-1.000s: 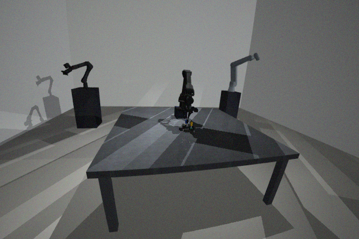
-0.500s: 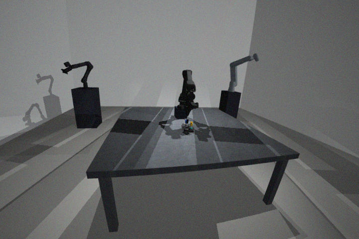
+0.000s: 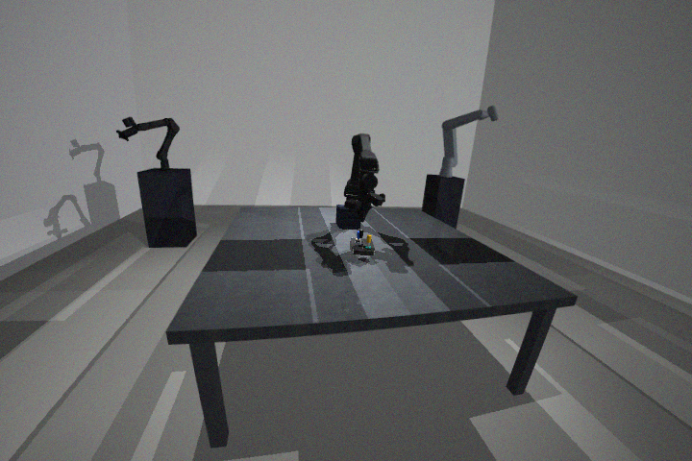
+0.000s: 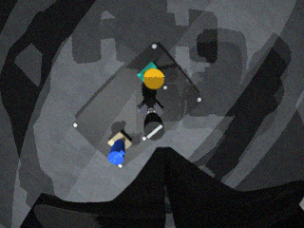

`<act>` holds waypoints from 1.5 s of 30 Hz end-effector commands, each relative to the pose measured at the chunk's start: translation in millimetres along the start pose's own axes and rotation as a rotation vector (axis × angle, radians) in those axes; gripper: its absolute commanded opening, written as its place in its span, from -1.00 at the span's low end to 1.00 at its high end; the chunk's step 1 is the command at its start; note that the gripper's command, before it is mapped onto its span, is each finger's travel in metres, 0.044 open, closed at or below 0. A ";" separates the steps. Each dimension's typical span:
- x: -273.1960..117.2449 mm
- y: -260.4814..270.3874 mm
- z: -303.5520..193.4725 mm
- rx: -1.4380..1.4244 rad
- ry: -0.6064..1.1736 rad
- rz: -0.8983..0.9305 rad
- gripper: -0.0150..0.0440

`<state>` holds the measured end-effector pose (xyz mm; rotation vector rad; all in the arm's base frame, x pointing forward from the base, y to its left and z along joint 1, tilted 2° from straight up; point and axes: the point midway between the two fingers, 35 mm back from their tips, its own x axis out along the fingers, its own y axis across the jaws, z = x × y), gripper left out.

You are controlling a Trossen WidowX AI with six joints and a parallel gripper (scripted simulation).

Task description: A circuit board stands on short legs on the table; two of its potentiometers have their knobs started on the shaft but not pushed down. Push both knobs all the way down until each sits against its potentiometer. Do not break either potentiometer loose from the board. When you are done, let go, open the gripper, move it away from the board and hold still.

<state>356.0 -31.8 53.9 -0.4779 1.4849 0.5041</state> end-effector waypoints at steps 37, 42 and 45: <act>34.7 2.6 -2.0 -0.011 0.010 0.014 -0.49; 35.9 2.7 -2.0 -0.011 0.010 0.014 -0.49; 36.7 2.7 -2.0 -0.011 0.010 0.014 -0.49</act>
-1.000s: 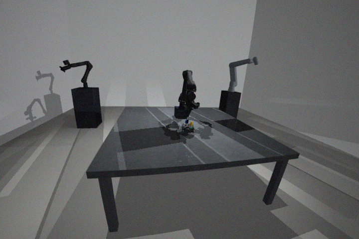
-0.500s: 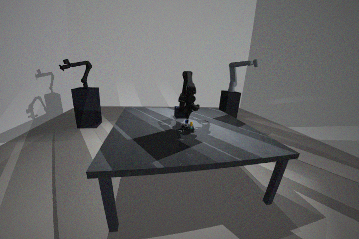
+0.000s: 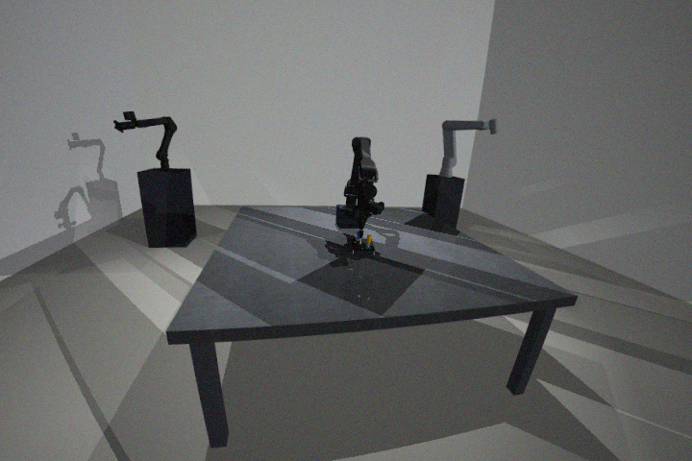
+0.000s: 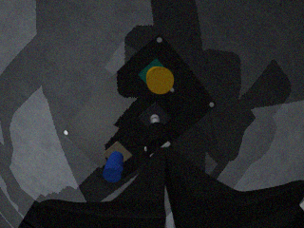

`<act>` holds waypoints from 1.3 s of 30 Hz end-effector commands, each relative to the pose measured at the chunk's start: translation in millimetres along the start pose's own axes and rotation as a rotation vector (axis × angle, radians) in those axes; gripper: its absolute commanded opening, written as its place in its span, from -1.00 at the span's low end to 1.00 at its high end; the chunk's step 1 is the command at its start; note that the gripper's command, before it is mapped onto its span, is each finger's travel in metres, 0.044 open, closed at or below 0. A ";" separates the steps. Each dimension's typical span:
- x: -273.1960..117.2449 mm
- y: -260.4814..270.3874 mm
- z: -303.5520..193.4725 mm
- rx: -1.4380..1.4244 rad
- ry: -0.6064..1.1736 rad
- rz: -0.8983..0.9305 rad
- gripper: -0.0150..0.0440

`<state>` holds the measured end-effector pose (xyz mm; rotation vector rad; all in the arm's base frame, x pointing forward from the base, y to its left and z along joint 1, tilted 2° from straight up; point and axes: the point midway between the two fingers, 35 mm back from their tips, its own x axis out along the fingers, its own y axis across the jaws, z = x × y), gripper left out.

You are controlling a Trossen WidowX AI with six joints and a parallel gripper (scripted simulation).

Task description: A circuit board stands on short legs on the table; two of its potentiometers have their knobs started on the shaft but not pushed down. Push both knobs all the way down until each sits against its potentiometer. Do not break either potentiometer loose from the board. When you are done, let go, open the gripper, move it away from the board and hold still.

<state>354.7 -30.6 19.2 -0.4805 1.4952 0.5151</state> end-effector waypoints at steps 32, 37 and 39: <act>5.3 1.2 -0.5 -0.004 0.000 0.005 -0.49; 5.5 1.2 -0.5 -0.004 0.000 0.005 -0.49; 6.7 1.2 -0.5 -0.004 0.000 0.005 -0.49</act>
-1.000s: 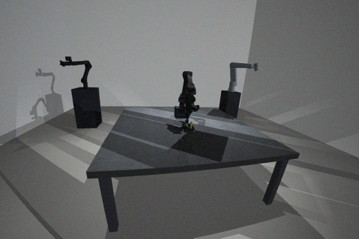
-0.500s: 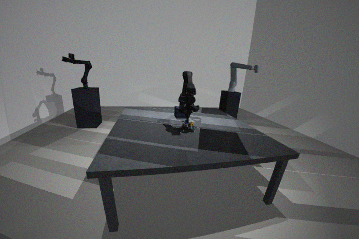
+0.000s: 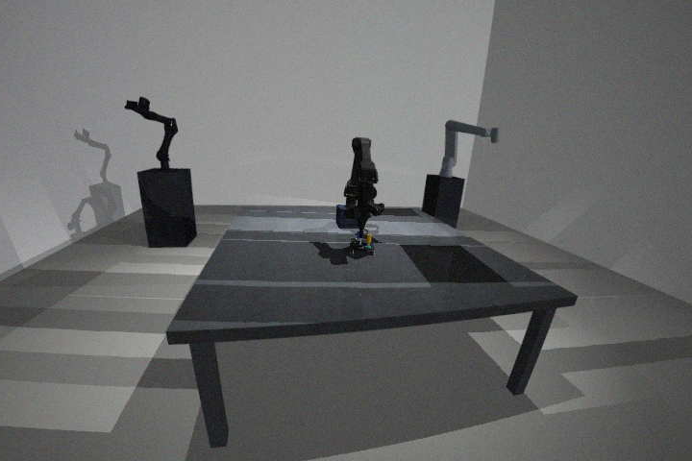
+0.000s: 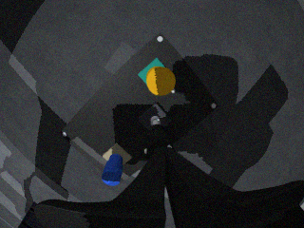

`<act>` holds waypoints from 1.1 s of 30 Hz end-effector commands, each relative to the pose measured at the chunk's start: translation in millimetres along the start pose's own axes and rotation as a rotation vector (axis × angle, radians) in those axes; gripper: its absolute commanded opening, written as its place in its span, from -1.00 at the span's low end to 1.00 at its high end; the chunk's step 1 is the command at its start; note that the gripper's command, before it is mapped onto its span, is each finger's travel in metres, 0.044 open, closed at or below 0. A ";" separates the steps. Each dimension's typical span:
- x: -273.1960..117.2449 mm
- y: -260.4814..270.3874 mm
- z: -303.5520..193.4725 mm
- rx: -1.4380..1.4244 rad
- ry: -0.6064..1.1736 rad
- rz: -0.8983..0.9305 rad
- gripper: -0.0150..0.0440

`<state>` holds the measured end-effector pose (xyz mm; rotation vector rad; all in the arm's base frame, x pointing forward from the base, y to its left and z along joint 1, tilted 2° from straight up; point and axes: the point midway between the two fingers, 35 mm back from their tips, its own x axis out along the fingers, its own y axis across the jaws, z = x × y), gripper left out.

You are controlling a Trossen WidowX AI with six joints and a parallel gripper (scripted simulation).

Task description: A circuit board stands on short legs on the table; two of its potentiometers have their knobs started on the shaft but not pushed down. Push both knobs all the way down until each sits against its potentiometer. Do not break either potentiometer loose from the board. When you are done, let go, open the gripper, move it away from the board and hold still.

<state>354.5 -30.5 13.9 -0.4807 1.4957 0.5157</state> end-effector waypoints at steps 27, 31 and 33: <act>14.6 1.2 -0.5 -0.003 0.000 0.005 -0.49; 16.8 1.3 -0.5 -0.003 0.000 0.005 -0.49; 19.0 1.3 -0.5 -0.003 0.000 0.005 -0.49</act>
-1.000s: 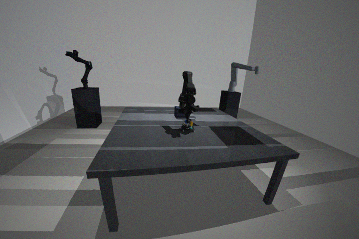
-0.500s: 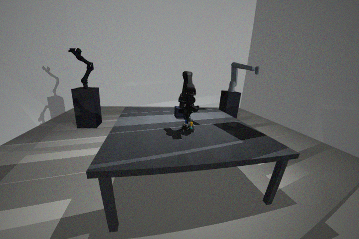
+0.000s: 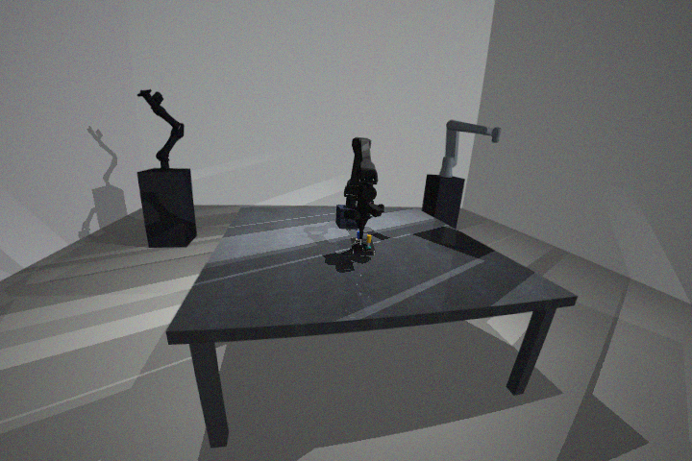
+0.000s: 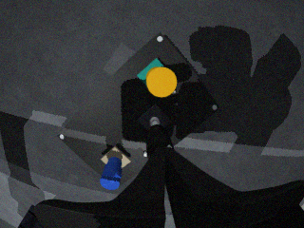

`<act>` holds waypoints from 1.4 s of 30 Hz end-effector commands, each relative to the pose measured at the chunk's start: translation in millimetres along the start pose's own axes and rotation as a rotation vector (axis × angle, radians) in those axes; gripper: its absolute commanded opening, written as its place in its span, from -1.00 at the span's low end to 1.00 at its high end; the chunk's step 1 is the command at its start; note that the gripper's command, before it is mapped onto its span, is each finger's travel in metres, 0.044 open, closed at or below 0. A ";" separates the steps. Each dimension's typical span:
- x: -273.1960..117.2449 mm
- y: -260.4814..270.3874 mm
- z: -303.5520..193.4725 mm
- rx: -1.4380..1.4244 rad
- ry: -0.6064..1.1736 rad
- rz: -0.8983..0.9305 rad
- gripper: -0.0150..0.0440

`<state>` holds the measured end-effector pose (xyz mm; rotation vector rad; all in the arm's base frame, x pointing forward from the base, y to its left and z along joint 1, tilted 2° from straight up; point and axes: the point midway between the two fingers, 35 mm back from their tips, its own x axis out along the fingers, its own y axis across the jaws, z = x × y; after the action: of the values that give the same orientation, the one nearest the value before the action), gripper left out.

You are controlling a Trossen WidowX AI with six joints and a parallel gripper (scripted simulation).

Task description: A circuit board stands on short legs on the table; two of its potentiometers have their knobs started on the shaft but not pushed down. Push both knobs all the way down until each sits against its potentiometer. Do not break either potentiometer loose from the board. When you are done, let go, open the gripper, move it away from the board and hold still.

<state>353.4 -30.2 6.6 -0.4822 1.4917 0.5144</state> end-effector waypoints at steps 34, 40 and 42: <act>23.3 0.7 0.3 -0.003 0.003 0.008 -0.49; 23.6 0.7 0.3 -0.003 0.003 0.008 -0.49; 24.5 0.7 0.3 -0.003 0.003 0.008 -0.49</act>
<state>353.4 -29.8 -8.3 -0.4829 1.4922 0.5157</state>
